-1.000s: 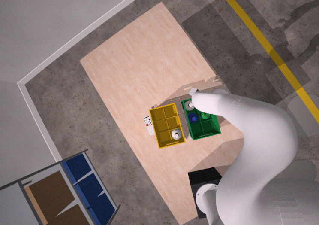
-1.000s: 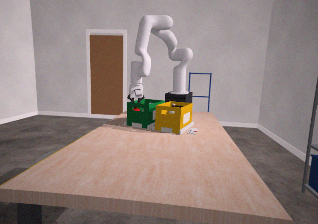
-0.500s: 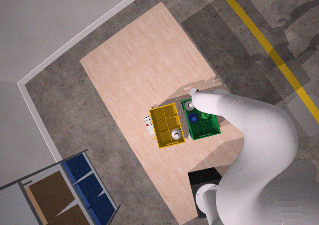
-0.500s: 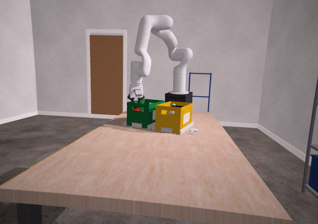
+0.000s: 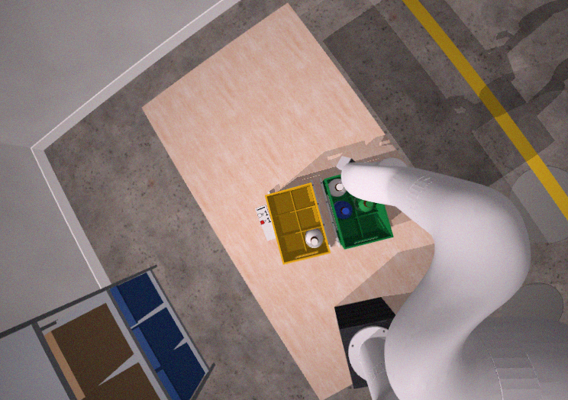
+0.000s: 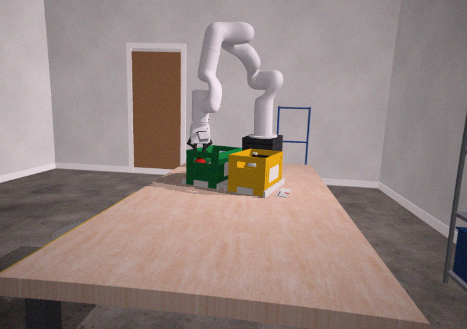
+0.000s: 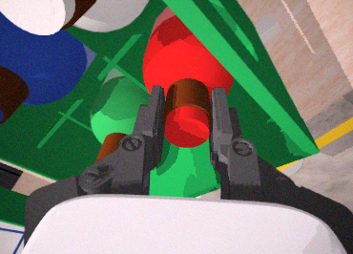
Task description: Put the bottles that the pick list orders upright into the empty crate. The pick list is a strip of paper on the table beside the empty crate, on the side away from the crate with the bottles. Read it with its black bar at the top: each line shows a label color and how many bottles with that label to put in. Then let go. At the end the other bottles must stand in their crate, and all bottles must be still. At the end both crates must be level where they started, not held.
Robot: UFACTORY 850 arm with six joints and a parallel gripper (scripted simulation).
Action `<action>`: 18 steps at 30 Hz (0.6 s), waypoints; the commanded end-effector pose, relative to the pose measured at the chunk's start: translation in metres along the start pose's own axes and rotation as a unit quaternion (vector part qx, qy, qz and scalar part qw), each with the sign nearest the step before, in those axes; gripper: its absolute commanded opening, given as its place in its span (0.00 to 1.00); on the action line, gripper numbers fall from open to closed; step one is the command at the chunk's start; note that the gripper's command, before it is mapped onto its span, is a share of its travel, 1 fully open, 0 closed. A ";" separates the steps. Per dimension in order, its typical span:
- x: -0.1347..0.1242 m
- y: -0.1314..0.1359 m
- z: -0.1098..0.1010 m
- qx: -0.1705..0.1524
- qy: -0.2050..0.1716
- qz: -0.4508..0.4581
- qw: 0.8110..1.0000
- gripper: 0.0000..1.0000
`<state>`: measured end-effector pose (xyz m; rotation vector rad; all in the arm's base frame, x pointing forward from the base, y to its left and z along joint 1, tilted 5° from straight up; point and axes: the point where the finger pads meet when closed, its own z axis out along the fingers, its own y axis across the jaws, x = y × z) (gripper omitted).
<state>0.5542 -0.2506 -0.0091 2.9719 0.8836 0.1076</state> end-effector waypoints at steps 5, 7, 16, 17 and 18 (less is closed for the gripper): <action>0.001 0.001 -0.001 -0.001 0.001 0.000 1.000 0.00; 0.001 0.001 -0.001 -0.001 0.001 0.000 1.000 0.00; 0.001 0.001 -0.009 -0.001 0.001 0.000 1.000 0.00; 0.001 0.001 -0.011 -0.001 0.001 0.000 1.000 0.00; 0.001 0.001 -0.013 -0.001 0.001 0.000 1.000 0.00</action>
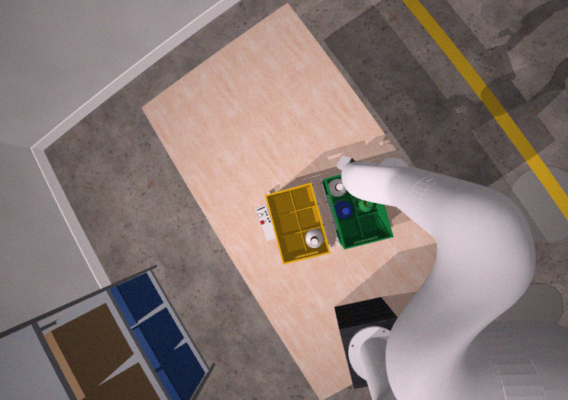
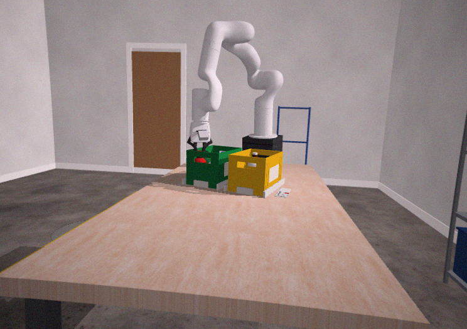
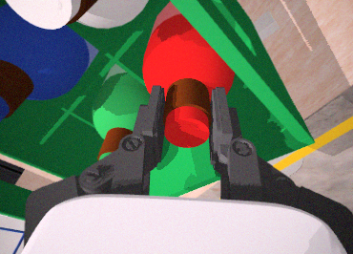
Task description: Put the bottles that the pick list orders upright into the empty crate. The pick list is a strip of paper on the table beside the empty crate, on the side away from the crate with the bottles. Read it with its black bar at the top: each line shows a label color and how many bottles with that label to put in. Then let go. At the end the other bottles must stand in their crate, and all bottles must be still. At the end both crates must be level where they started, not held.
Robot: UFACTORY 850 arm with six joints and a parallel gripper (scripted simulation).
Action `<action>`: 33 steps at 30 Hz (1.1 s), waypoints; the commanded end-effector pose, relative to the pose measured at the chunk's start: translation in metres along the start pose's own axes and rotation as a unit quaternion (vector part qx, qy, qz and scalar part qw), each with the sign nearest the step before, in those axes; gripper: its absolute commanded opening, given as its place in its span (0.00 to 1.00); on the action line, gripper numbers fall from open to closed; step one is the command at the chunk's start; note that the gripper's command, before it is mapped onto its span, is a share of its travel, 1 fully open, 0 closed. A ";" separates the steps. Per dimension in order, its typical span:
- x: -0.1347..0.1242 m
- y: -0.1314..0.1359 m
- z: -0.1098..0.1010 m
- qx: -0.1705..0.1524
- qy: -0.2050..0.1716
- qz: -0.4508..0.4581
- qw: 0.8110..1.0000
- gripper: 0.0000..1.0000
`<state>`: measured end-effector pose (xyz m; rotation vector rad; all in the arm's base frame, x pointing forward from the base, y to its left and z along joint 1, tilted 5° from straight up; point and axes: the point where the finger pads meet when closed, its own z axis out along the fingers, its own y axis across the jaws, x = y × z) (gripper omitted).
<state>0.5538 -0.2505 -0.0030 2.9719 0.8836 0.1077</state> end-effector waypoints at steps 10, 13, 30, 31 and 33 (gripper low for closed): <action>0.001 0.001 -0.020 -0.001 0.001 0.000 1.000 0.00; 0.001 0.001 -0.025 -0.001 0.001 0.000 1.000 0.00; 0.001 0.001 -0.050 -0.001 0.001 0.000 1.000 0.00; 0.001 0.001 -0.052 -0.001 0.001 0.000 1.000 0.00; 0.001 0.001 -0.055 -0.001 0.001 0.000 1.000 0.00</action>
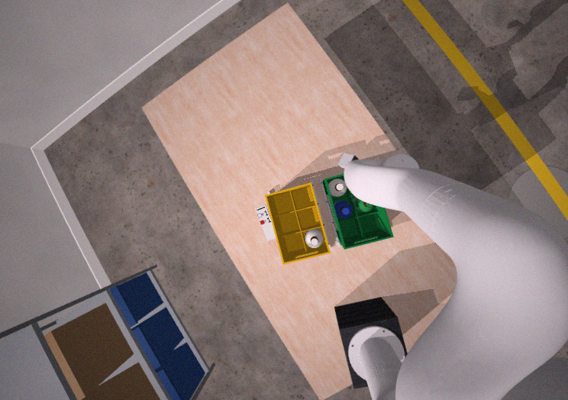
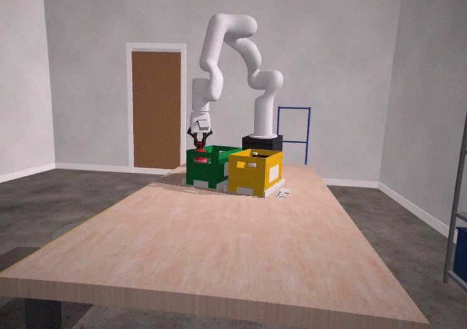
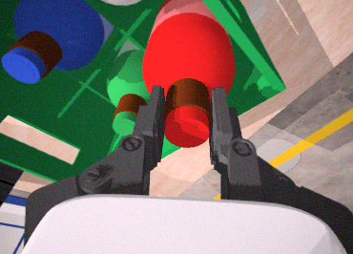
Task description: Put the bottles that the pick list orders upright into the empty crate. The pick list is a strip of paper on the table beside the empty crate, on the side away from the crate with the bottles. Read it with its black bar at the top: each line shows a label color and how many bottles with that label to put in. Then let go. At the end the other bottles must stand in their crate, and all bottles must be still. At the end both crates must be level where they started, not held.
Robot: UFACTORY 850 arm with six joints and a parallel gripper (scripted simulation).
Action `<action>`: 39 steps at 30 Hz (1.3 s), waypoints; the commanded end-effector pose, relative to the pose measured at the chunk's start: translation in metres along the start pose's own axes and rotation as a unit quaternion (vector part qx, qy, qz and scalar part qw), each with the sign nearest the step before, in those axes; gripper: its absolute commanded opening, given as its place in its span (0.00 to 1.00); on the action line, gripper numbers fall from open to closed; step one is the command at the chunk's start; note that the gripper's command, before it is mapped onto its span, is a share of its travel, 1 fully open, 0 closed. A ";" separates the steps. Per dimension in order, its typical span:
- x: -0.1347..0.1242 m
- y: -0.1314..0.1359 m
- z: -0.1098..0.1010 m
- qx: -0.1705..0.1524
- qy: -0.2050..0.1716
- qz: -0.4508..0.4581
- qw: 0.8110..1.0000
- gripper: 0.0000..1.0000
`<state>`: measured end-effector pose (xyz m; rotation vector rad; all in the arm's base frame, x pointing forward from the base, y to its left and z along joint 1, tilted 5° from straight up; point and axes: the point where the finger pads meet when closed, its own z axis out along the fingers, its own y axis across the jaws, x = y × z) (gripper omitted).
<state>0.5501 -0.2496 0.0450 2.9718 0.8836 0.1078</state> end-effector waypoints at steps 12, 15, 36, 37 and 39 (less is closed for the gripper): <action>0.001 0.001 -0.023 -0.001 0.001 0.000 1.000 0.00; 0.001 0.001 -0.028 -0.001 0.001 0.000 1.000 0.00; 0.001 0.001 -0.060 -0.001 0.001 0.000 1.000 0.00; 0.001 0.001 -0.062 -0.001 0.001 0.000 1.000 0.00; 0.001 0.001 -0.065 -0.001 0.001 0.000 1.000 0.00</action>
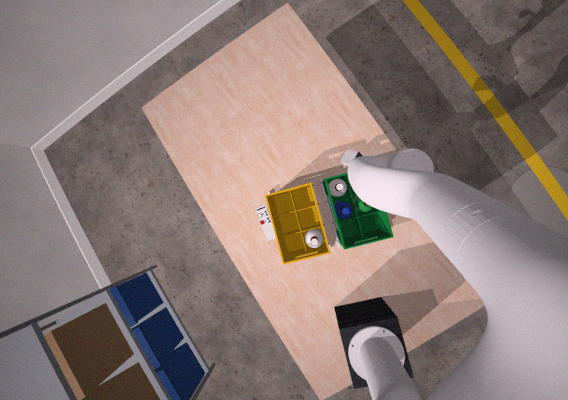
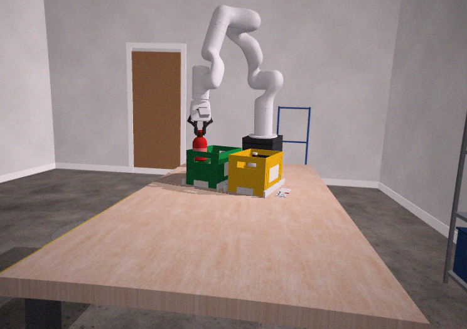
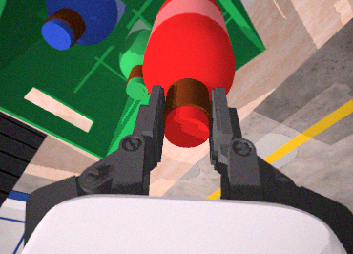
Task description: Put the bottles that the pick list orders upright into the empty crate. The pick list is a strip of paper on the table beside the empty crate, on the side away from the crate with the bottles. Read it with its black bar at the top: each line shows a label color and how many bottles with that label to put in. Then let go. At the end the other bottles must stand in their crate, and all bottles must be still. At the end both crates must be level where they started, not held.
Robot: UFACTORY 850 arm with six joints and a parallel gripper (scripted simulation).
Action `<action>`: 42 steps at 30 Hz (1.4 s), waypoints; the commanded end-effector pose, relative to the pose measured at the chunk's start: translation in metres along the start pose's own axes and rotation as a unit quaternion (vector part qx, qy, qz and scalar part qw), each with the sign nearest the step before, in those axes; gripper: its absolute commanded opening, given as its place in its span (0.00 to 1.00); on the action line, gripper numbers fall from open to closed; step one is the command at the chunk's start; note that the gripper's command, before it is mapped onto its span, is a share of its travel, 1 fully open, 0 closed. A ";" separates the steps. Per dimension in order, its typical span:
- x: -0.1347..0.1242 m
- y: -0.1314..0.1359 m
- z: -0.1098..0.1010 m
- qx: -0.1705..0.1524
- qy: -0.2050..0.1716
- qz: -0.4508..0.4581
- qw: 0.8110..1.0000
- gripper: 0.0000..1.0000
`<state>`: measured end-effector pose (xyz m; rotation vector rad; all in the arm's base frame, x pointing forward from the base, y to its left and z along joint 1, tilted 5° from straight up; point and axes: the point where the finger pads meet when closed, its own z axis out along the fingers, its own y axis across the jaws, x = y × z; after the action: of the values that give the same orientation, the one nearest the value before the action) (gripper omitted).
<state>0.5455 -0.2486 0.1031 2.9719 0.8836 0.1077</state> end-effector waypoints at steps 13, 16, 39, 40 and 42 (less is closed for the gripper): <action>0.001 0.001 -0.025 -0.001 0.001 0.000 1.000 0.00; 0.001 0.001 -0.030 -0.001 0.001 0.000 1.000 0.00; 0.001 0.001 -0.062 -0.001 0.001 0.000 1.000 0.00; 0.001 0.001 -0.063 -0.001 0.001 0.000 1.000 0.00; 0.001 0.001 -0.067 -0.001 0.001 0.000 1.000 0.00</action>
<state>0.5407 -0.2474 0.1629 2.9721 0.8837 0.1072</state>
